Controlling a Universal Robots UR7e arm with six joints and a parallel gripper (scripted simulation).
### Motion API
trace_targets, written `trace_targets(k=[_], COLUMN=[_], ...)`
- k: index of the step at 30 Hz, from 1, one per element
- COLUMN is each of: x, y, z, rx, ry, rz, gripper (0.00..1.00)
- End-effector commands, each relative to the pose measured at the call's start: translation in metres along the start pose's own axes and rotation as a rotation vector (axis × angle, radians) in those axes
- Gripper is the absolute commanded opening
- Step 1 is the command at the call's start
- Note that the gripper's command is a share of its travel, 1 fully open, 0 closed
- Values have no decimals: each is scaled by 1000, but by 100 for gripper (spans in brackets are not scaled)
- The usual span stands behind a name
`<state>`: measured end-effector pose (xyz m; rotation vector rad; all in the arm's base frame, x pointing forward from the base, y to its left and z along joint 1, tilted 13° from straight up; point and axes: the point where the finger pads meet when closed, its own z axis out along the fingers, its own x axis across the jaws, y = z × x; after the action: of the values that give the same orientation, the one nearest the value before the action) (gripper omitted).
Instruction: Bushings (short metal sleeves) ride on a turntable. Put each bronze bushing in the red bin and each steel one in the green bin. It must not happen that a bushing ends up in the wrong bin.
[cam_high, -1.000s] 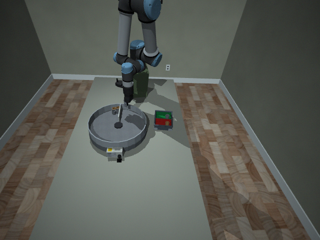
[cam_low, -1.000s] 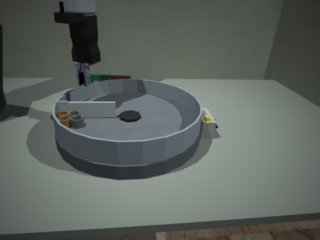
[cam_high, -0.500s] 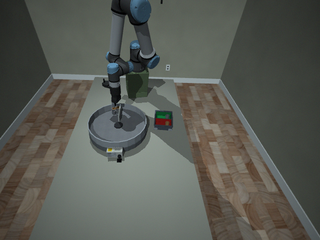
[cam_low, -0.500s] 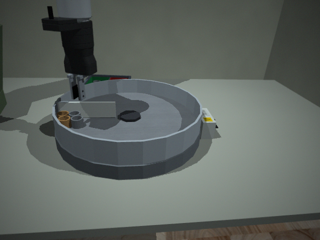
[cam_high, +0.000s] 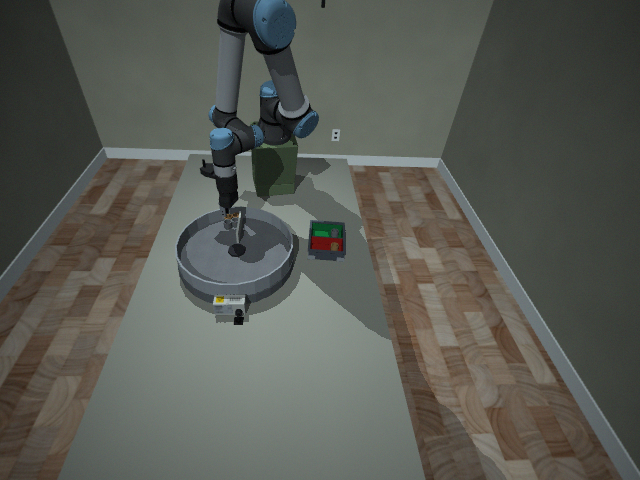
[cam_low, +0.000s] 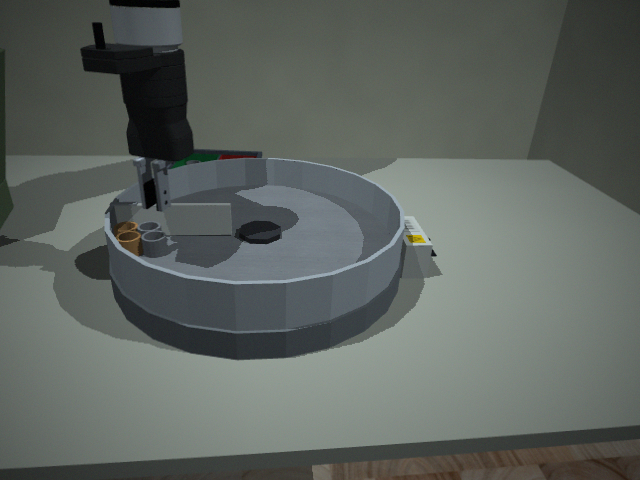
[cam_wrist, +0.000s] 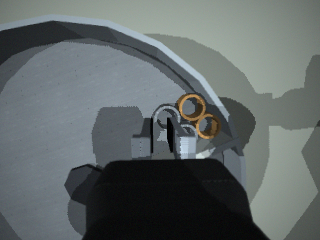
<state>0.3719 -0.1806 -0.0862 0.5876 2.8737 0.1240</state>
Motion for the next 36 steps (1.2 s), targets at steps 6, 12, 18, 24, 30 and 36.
trace_targets(k=[6,12,18,24,30,36], x=[0,-1,-1,-1,-1,-1], y=[0,-1,-1,-1,-1,-1], z=[12,23,38,38,39,45], rx=[1,1,2,2,2,2], ry=[-1,-1,-1,-1,-1,-1], rz=[0,0,0,0,0,0], gripper=[40,40,40,40,40,40])
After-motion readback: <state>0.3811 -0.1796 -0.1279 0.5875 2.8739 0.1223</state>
